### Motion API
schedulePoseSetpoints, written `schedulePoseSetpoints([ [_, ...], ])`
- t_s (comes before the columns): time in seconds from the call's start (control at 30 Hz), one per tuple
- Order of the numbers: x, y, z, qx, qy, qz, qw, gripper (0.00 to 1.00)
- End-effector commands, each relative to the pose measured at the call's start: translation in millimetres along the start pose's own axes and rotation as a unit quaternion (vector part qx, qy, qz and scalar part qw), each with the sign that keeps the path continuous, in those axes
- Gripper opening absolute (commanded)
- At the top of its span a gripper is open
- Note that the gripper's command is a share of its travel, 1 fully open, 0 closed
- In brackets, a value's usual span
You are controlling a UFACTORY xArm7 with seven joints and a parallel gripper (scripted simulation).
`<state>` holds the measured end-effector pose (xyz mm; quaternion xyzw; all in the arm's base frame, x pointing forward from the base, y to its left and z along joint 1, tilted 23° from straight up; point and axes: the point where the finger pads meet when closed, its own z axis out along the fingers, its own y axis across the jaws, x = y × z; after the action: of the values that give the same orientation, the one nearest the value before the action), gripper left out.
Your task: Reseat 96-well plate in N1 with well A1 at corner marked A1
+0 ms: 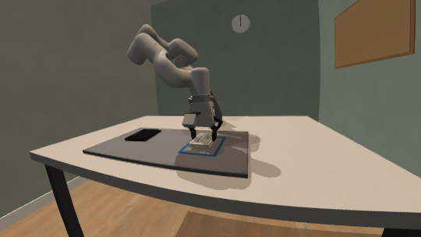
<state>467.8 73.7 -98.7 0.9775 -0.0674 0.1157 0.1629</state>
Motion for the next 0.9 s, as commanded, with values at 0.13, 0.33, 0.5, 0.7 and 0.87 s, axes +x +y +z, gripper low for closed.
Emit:
schedulePoseSetpoints([
  [0.13,1.1,-1.2,-1.1,0.001,0.001,0.0,1.0,0.0],
  [0.33,1.1,-1.2,-1.2,0.001,0.001,0.0,1.0,0.0],
  [0.5,1.1,-1.2,-0.5,0.001,0.001,0.0,1.0,0.0],
  [0.7,1.1,-1.2,0.5,0.001,0.001,0.0,1.0,0.0],
  [0.87,1.1,-1.2,1.2,0.001,0.001,0.0,1.0,0.0],
])
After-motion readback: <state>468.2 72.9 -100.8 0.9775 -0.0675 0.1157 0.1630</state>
